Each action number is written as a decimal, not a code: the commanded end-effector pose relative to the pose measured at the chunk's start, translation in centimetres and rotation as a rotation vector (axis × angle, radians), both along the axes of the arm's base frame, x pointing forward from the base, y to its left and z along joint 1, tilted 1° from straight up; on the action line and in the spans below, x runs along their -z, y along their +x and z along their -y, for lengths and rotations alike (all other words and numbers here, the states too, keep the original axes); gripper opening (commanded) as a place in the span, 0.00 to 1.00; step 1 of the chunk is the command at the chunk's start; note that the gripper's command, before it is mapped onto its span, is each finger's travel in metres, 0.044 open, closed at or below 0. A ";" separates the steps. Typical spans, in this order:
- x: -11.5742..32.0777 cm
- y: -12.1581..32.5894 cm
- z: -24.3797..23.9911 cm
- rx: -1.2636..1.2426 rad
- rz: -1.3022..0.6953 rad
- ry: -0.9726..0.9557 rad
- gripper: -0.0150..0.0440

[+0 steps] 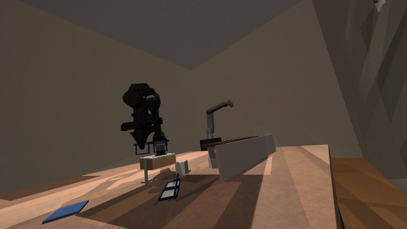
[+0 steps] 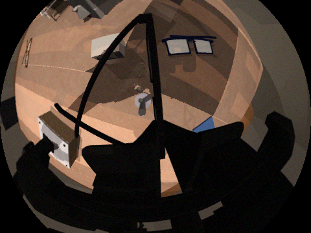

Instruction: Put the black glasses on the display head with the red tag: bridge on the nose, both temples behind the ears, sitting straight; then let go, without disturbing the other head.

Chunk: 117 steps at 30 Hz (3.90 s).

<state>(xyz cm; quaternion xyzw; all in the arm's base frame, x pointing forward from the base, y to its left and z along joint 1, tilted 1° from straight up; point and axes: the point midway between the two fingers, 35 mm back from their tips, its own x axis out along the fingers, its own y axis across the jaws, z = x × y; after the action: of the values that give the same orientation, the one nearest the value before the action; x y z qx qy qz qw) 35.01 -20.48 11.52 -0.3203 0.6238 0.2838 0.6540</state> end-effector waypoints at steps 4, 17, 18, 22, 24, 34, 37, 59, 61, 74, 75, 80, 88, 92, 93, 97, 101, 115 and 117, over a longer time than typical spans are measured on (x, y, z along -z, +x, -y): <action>0.6 -1.2 4.7 -0.005 -0.006 0.004 0.25; 3.8 -1.0 5.0 -0.005 -0.006 0.004 0.25; 4.3 -1.0 5.0 -0.005 -0.006 0.004 0.25; 6.2 -0.9 5.0 -0.005 -0.006 0.004 0.25; 6.6 -0.9 5.0 -0.005 -0.006 0.004 0.25; 6.6 -0.9 5.6 -0.004 -0.006 0.004 0.25; 6.5 -0.8 5.9 -0.004 -0.006 0.004 0.25; 6.5 -0.7 6.9 -0.004 -0.006 0.003 0.25; 6.5 -0.7 7.0 -0.004 -0.006 0.002 0.25; 6.4 -0.7 7.7 -0.004 -0.006 0.002 0.25; 6.4 -0.7 7.7 -0.004 -0.006 0.002 0.25; 6.4 -0.7 8.0 -0.004 -0.006 0.001 0.25; 6.4 -0.8 8.5 -0.004 -0.006 0.001 0.25; 6.4 -0.8 8.8 -0.004 -0.006 0.001 0.25; 6.4 -0.8 8.8 -0.004 -0.006 0.001 0.25; 6.4 -0.9 9.1 -0.004 -0.006 0.000 0.25; 6.4 -1.0 9.4 -0.004 -0.006 0.000 0.25; 6.4 -1.5 10.5 -0.004 -0.007 -0.001 0.25; 6.4 -1.5 10.7 -0.004 -0.007 -0.001 0.25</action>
<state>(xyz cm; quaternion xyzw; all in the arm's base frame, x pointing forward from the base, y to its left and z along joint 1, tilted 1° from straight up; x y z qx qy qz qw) 33.75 -30.78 5.36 -0.3225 0.6257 0.2833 0.6514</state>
